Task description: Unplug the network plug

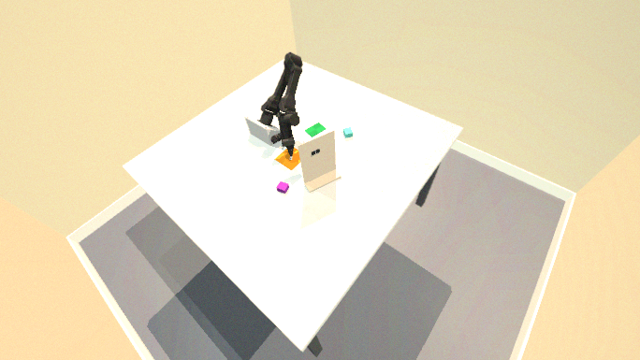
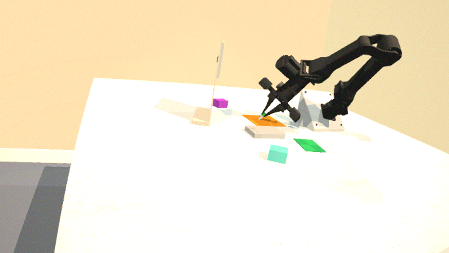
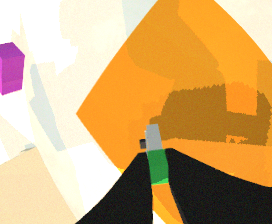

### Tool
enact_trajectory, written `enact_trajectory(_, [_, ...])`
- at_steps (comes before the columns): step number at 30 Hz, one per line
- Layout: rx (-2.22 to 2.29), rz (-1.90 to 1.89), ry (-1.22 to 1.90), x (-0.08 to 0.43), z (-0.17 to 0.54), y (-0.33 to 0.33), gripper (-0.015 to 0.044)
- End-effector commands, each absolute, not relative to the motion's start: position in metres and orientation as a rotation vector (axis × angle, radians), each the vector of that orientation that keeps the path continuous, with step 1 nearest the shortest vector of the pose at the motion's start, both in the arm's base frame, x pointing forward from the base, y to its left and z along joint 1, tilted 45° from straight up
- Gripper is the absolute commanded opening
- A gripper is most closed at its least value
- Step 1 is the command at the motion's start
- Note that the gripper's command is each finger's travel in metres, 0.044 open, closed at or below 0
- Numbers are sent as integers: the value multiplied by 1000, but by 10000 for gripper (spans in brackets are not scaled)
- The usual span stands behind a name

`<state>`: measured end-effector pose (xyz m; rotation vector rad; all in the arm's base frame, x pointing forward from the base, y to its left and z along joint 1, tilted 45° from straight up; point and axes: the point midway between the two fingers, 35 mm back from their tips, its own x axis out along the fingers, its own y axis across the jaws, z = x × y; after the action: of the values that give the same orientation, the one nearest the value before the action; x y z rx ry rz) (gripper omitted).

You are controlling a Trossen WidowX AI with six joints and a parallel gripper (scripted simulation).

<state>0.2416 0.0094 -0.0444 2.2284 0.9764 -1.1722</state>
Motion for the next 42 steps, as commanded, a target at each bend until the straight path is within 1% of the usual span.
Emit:
enact_trajectory(1, [2228, -1171, 977, 242, -44, 9, 0])
enact_trajectory(3, [2228, -1171, 977, 242, -44, 9, 0])
enact_trajectory(9, [2228, -1171, 977, 242, -44, 9, 156])
enact_trajectory(42, [2227, -1179, 975, 231, -24, -2, 156])
